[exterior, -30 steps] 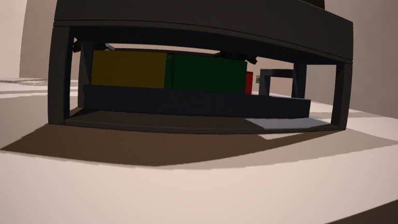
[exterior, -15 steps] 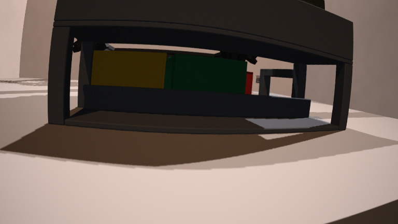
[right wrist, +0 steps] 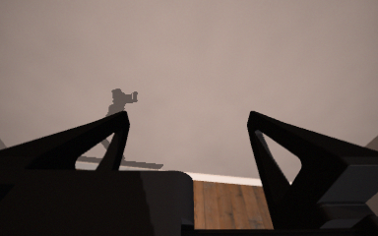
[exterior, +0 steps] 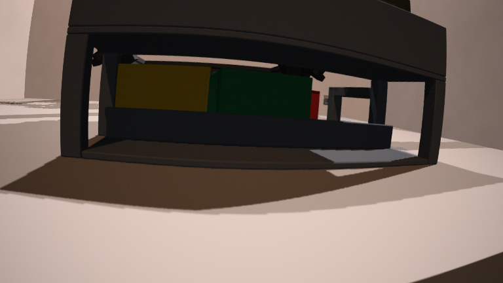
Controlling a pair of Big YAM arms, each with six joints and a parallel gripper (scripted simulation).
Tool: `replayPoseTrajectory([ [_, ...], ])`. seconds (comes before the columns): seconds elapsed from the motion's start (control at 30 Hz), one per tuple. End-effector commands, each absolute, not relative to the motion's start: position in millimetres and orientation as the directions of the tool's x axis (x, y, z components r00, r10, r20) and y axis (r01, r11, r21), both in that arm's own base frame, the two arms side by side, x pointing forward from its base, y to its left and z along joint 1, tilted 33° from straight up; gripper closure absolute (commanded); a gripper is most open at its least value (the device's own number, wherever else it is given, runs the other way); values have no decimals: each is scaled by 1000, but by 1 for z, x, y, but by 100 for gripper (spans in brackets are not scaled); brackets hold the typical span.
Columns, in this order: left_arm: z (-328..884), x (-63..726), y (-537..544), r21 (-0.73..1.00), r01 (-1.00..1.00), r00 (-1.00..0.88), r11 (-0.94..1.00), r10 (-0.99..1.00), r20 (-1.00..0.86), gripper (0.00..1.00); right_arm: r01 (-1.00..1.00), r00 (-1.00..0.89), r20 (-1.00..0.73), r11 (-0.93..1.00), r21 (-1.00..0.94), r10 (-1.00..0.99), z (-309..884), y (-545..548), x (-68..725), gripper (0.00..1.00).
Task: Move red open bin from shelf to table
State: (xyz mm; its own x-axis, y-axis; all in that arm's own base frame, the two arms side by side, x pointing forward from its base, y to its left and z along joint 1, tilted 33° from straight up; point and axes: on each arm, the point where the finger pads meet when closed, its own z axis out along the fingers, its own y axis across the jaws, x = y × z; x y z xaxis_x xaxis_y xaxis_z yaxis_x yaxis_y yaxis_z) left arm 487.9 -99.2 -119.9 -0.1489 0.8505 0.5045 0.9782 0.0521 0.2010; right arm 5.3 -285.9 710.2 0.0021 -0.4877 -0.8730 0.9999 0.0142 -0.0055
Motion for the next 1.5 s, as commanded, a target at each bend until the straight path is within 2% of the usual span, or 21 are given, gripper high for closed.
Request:
replayPoseTrajectory([
  [0.0,-119,506,-99,230,971,-171,63,857,485,100,1000,2,-849,4,0,-529,721,-270,1,0],
  [1.47,-127,495,-93,215,974,-169,69,852,495,100,1000,2,-849,4,0,-529,721,-270,1,0],
])
